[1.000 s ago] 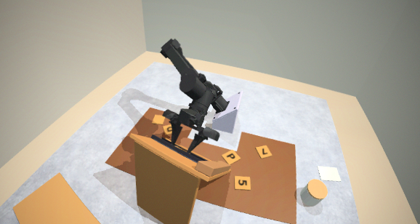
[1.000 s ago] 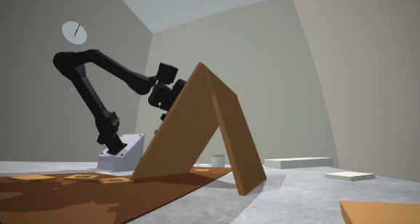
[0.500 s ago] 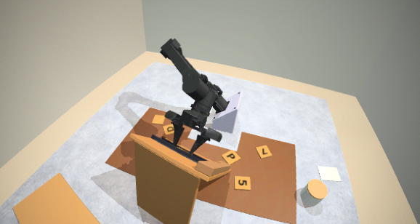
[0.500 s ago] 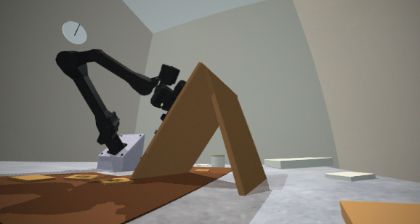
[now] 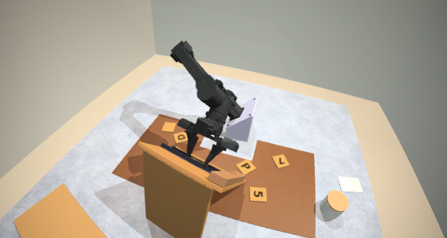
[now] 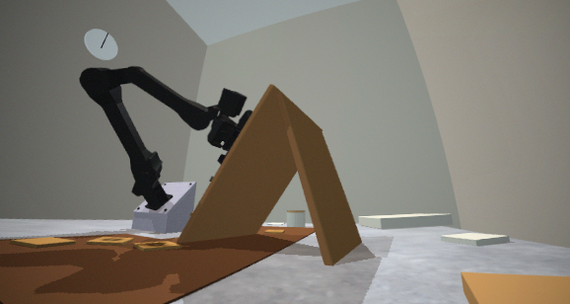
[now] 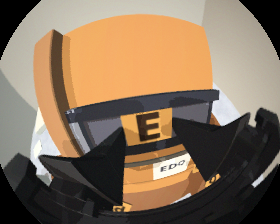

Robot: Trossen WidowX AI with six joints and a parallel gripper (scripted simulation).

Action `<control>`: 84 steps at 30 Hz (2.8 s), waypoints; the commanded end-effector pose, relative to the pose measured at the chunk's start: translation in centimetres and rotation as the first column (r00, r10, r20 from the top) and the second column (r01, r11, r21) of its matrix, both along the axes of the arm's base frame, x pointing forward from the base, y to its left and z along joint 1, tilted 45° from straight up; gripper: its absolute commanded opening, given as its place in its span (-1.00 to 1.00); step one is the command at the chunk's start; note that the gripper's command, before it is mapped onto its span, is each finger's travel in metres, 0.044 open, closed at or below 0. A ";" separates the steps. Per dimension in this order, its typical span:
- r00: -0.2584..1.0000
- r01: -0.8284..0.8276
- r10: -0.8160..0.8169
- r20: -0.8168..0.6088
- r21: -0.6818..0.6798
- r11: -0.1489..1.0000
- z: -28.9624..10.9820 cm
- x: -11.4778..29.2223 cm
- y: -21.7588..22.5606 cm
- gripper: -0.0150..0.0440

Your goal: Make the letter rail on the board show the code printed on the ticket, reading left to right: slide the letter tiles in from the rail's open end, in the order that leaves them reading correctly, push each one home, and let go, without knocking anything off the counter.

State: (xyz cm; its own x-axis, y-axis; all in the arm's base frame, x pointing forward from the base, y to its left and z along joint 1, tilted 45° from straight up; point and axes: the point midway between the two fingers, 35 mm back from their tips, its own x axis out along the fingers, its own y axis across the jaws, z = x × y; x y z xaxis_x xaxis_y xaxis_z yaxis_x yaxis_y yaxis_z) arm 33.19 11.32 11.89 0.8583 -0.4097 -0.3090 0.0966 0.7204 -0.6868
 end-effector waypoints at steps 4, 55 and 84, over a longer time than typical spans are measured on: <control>1.000 0.002 -0.002 0.006 0.004 1.000 -0.2 0.1 0.4 -0.49; 1.000 0.002 -0.002 0.007 0.006 1.000 -2.1 0.4 2.4 -0.49; 1.000 0.002 -0.002 0.006 0.007 1.000 -2.5 -0.2 3.2 0.51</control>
State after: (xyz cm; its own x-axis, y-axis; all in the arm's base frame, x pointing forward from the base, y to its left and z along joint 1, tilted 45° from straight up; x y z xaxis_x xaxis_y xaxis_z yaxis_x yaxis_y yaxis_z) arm 33.45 14.23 9.28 0.8581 -0.4100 -0.3092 0.1022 0.7264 -0.6796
